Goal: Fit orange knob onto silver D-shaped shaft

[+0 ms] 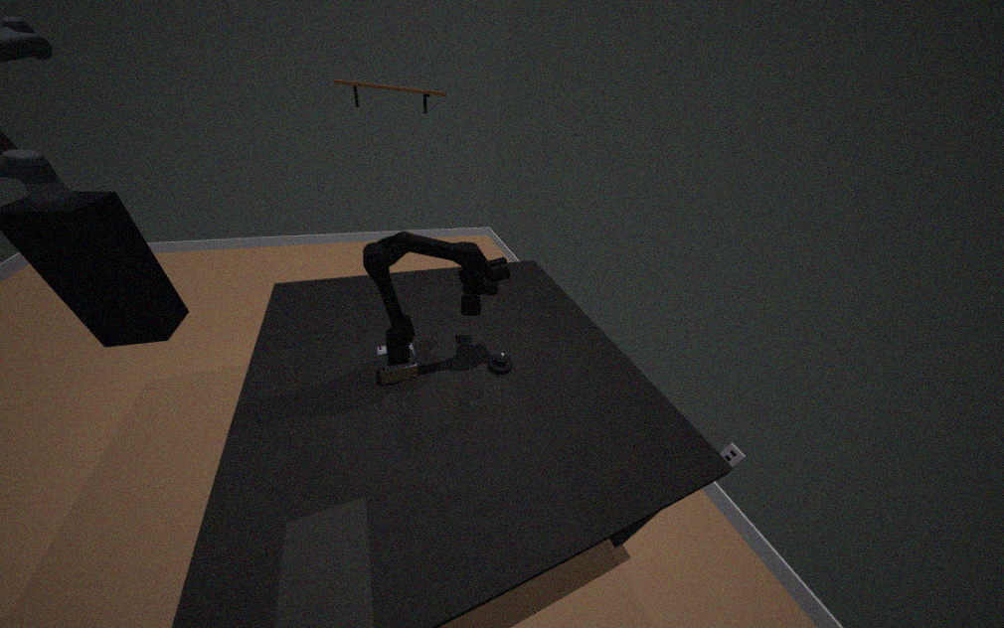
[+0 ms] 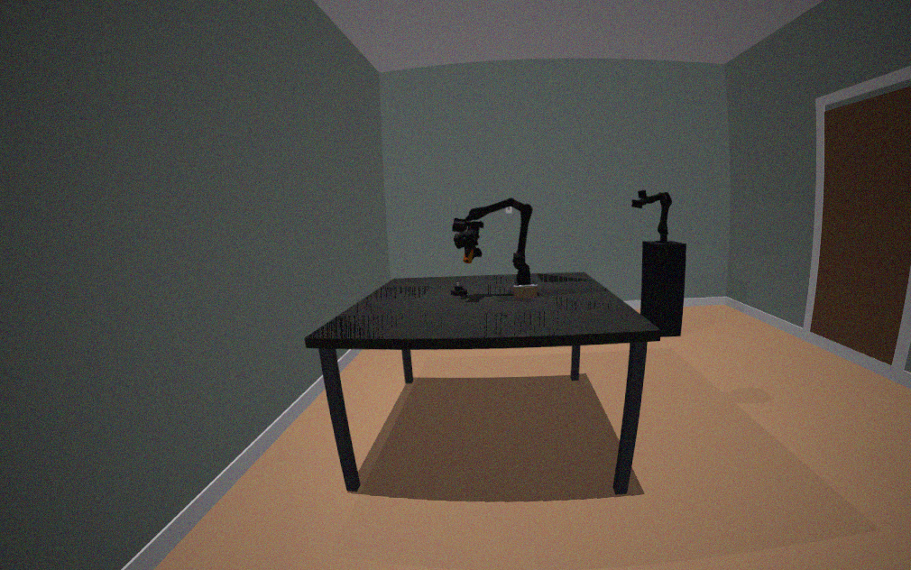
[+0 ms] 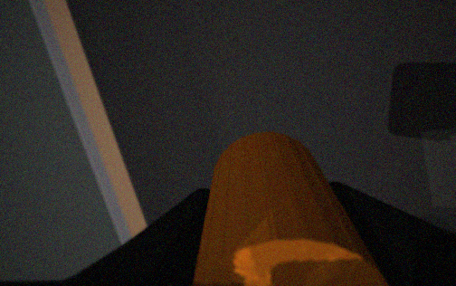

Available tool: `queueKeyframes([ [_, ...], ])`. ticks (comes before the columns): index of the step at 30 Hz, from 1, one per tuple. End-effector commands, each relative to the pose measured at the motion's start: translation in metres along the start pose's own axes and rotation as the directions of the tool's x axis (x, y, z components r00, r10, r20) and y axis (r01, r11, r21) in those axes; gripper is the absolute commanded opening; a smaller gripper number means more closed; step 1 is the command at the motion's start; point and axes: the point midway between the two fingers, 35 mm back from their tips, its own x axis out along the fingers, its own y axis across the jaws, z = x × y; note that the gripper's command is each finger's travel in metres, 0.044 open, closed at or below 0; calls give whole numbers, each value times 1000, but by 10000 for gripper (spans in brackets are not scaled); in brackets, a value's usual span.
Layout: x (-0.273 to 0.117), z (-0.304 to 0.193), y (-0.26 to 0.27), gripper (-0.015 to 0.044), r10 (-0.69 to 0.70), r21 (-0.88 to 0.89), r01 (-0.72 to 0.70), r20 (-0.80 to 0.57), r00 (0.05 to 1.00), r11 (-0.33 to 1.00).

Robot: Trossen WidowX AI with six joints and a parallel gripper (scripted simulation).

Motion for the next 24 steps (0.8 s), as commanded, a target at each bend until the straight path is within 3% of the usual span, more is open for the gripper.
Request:
queueKeyframes([
  [1, 4, 3, 1, 0, -81, -5, 81, 15, 997, 997],
  [11, 24, 4, -6, 0, -329, 0, 329, 15, 944, 944],
  [24, 50, 4, -15, 0, -597, 5, 597, 14, 802, 802],
])
